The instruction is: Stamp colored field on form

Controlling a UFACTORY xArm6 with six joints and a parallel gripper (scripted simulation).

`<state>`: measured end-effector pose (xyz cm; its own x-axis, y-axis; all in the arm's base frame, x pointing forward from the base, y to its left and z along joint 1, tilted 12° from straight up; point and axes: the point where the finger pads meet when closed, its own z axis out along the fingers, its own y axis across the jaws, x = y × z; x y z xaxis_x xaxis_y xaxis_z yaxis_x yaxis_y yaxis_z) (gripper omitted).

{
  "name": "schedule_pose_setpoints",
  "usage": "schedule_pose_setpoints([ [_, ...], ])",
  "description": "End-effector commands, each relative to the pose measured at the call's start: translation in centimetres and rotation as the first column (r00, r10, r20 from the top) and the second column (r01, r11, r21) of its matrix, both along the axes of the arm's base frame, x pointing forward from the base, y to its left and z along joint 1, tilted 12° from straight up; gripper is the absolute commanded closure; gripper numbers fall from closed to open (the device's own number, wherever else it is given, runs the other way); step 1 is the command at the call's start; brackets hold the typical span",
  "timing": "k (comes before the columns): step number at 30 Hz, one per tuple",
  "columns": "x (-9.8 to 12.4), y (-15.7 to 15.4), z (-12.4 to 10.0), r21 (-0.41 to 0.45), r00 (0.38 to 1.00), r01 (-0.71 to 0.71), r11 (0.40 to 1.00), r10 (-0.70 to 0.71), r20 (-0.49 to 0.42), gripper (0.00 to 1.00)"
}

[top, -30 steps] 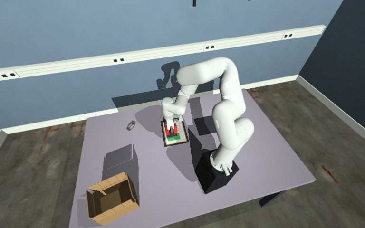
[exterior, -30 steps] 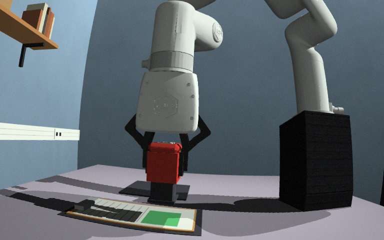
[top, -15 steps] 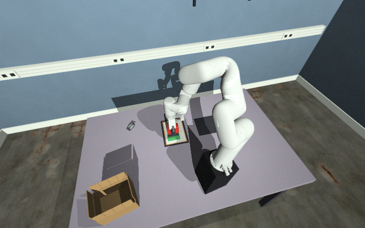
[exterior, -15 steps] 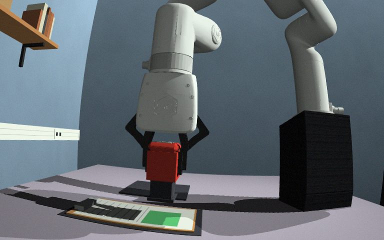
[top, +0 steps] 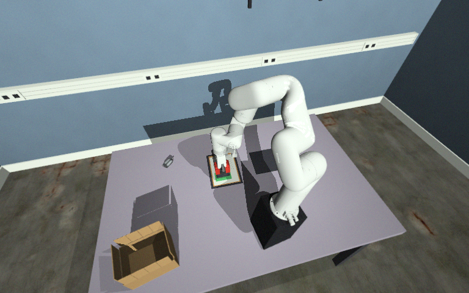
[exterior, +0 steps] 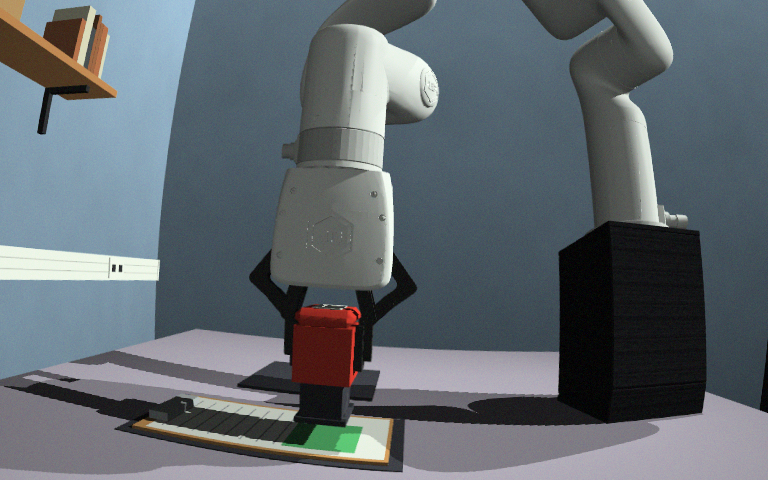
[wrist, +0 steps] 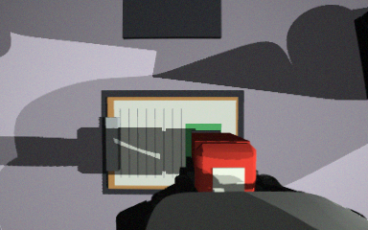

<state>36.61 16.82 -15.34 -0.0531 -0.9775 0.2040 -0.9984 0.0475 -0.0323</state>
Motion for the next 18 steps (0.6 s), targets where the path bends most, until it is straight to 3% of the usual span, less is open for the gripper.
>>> schedule_pose_setpoints([
  [1, 0.17, -0.18, -0.95, 0.001, 1.0, 0.0, 1.0, 0.0, 0.004, 0.69],
  [18, 0.2, -0.41, -1.89, 0.001, 1.0, 0.0, 1.0, 0.0, 0.004, 0.69],
])
